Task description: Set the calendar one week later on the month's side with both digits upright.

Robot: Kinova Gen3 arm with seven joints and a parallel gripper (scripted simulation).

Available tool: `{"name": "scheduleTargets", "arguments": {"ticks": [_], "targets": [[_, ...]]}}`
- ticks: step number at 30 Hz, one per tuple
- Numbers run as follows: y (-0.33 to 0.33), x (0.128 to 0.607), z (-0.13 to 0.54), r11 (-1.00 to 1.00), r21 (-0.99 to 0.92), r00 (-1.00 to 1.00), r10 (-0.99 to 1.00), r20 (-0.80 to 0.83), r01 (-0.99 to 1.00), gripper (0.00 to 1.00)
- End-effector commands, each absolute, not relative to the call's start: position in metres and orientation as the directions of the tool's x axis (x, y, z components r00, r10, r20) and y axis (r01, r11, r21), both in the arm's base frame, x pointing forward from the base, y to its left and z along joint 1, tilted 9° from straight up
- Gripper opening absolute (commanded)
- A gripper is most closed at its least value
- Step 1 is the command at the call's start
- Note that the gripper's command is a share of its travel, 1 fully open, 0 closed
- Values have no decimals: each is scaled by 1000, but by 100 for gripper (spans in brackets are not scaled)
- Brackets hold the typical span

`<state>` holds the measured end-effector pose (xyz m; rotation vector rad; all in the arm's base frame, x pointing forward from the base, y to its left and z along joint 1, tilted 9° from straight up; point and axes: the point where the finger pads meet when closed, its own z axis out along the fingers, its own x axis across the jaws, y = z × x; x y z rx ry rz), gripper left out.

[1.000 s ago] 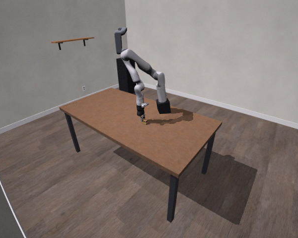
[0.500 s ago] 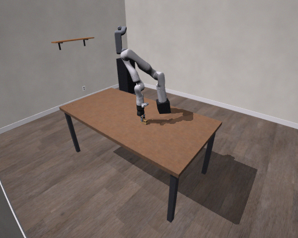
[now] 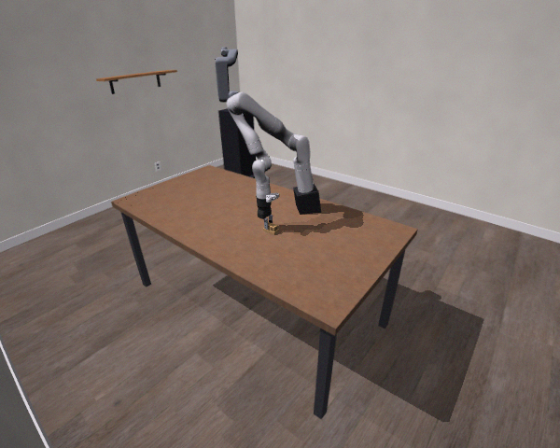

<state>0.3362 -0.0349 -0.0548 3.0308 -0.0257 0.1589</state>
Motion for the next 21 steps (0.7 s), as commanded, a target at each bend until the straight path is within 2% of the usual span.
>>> {"name": "scheduleTargets", "arguments": {"ticks": [1,15,16,18,19,21], "targets": [[-35,337,-54,-994,105,994,-11,106,-22,60],[-35,337,-54,-994,105,994,-11,106,-22,60],[-35,337,-54,-994,105,994,-11,106,-22,66],[-35,337,-54,-994,105,994,-11,106,-22,66],[-35,337,-54,-994,105,994,-11,106,-22,72],[-35,337,-54,-994,105,994,-11,106,-22,72]]}}
